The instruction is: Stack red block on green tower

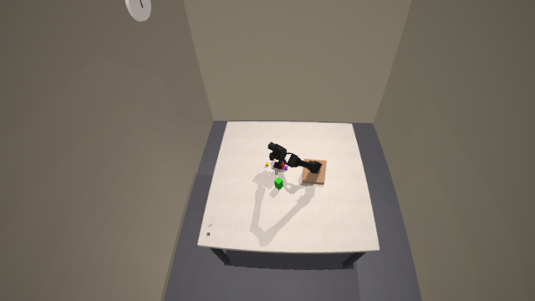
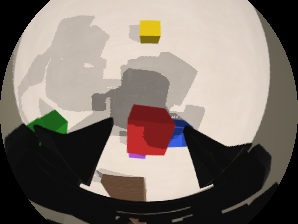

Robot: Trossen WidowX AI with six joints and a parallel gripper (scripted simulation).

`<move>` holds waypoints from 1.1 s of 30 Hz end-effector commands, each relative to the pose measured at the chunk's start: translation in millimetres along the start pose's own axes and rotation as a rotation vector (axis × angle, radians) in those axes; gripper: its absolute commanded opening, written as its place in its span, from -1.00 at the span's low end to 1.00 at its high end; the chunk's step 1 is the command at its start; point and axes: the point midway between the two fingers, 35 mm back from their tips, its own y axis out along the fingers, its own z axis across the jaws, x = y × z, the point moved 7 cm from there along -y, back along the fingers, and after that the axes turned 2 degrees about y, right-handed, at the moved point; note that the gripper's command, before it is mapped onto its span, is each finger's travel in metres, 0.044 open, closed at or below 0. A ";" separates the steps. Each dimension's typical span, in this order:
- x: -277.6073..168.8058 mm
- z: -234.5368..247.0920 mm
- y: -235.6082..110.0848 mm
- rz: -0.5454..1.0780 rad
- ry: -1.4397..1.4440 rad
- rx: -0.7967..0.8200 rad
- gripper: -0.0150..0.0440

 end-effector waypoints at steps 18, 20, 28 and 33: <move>-6.2 0.5 20.8 0.024 0.011 0.013 1.00; -6.2 0.5 20.8 0.024 0.011 0.013 1.00; -6.2 0.5 19.7 0.024 0.011 0.013 0.82; -6.2 0.5 19.7 0.024 0.011 0.013 0.38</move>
